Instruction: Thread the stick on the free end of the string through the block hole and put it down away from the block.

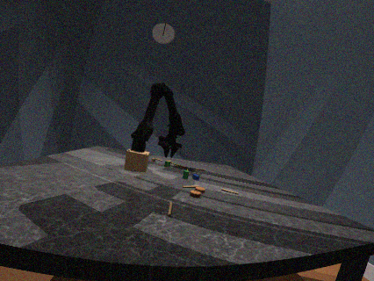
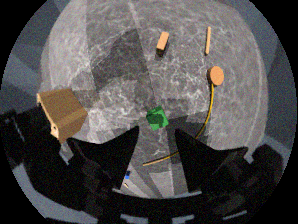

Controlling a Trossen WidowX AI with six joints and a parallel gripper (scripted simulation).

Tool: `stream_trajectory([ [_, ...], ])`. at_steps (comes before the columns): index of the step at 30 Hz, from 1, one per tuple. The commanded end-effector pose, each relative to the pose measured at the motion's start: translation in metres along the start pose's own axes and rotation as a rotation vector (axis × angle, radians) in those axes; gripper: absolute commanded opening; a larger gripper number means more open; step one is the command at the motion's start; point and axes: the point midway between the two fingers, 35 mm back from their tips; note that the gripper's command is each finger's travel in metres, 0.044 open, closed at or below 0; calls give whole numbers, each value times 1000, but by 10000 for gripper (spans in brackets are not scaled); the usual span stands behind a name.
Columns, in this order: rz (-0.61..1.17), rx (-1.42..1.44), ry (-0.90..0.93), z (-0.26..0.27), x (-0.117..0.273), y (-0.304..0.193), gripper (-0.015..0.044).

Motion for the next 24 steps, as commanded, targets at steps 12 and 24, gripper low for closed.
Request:
stream_trajectory([
  [12,0,0,0,0,0,0,35],
  [24,0,0,0,0,0,0,0],
])
Point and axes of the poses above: the point midway between the two fingers, 35 mm back from their tips, its own x axis back along the fingers, its own z axis across the jaws, y = z × x, and after that the axes turned 9 degrees about x, right-handed
